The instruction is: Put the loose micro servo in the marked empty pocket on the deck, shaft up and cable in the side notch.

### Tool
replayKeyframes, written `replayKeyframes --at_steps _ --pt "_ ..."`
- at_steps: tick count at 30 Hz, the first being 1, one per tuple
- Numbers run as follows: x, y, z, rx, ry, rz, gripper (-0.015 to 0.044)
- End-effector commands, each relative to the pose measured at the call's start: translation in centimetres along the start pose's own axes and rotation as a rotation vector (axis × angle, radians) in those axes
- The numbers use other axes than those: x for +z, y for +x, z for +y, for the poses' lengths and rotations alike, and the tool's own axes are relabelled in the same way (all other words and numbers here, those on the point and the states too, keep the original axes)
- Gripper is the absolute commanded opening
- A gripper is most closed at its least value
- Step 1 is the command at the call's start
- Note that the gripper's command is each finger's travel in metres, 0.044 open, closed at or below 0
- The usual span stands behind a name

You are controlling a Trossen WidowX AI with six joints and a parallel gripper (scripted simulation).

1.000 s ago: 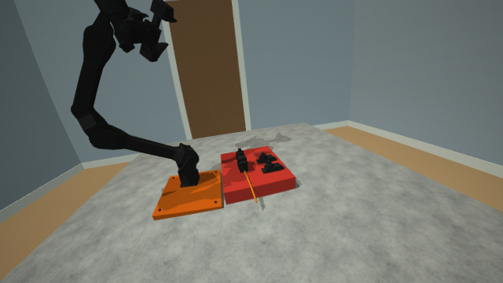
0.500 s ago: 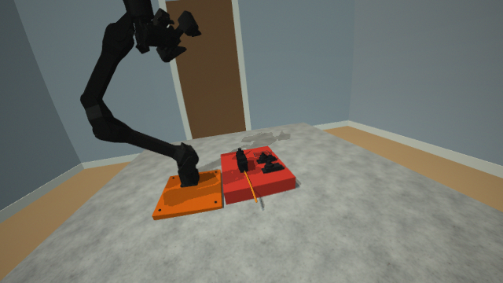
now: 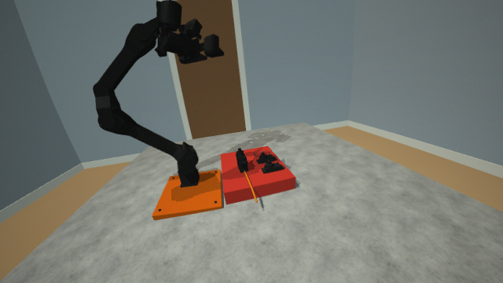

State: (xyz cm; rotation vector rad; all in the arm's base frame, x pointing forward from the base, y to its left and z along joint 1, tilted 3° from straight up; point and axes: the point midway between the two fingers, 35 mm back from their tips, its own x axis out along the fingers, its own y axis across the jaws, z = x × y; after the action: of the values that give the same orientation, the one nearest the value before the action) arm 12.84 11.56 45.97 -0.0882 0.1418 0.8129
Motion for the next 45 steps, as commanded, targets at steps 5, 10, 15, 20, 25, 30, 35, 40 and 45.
replayKeyframes --at_steps 5,10,15,20,25,30,35,40,45 --pt "-3.0 2.2 -2.7 -0.093 0.232 0.124 0.044" --pt "-4.9 3.3 -4.2 -0.159 0.374 0.193 0.044" --pt "-6.9 4.2 -5.8 -0.233 0.516 0.259 0.044" --pt "-8.9 4.8 -7.2 -0.312 0.65 0.318 0.044" --pt "-11.1 5.3 -8.6 -0.399 0.787 0.374 0.044" --pt "-13.3 5.5 -9.7 -0.491 0.923 0.425 0.044" --pt "-15.5 5.5 -10.8 -0.593 1.053 0.471 0.044" --pt "-17.7 5.2 -11.9 -0.705 1.179 0.513 0.044" --pt "-19.9 4.8 -12.8 -0.824 1.299 0.549 0.044"
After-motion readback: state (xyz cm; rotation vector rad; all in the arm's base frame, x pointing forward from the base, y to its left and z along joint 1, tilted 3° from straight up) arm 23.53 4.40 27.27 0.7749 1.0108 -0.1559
